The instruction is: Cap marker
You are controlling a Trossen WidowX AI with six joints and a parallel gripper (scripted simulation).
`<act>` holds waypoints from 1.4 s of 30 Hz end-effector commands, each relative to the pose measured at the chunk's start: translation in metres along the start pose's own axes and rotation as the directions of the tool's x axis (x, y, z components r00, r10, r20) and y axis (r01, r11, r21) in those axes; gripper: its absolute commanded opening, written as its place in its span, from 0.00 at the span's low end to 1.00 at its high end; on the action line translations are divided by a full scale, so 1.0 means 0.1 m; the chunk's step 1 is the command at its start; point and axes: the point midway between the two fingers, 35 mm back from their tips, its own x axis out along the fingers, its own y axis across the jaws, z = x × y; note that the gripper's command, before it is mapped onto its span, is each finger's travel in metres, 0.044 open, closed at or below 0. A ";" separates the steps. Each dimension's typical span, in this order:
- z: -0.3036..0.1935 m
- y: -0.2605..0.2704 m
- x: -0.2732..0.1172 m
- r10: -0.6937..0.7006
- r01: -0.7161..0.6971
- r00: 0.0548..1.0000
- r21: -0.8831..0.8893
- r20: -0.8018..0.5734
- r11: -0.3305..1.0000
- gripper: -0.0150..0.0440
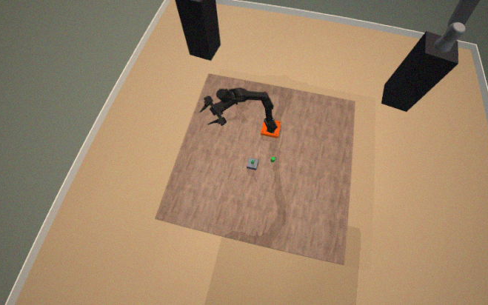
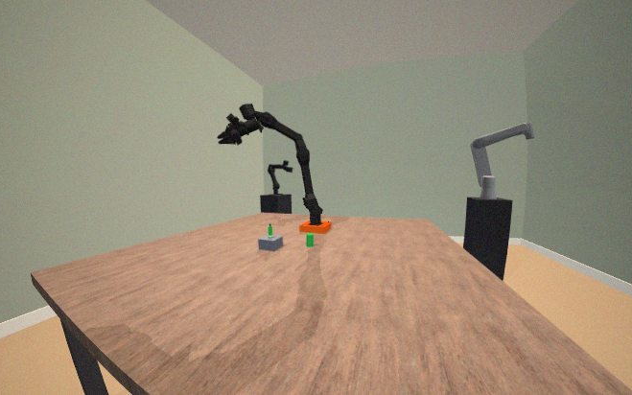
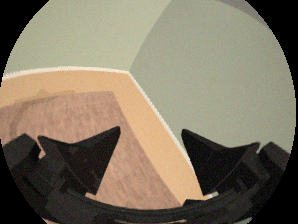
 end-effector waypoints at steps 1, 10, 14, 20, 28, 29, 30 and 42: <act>0.00 0.03 0.01 0.007 -0.007 1.000 -0.002 -0.002 1.000 0.89; -0.11 1.53 0.15 0.337 -0.348 0.935 -0.095 -0.115 0.933 0.66; -0.26 2.22 0.05 0.462 -0.491 0.866 -0.147 -0.191 0.859 0.66; -0.61 3.16 -0.28 0.590 -0.668 0.737 -0.226 -0.329 0.709 0.66; -1.32 4.07 -0.92 0.634 -0.826 0.558 -0.289 -0.535 0.483 0.66; -1.42 4.15 -1.01 0.629 -0.841 0.537 -0.299 -0.561 0.452 0.66; -1.53 4.23 -1.10 0.622 -0.854 0.518 -0.308 -0.587 0.420 0.66; -2.38 4.53 -1.77 0.500 -0.909 0.407 -0.391 -0.764 0.142 0.66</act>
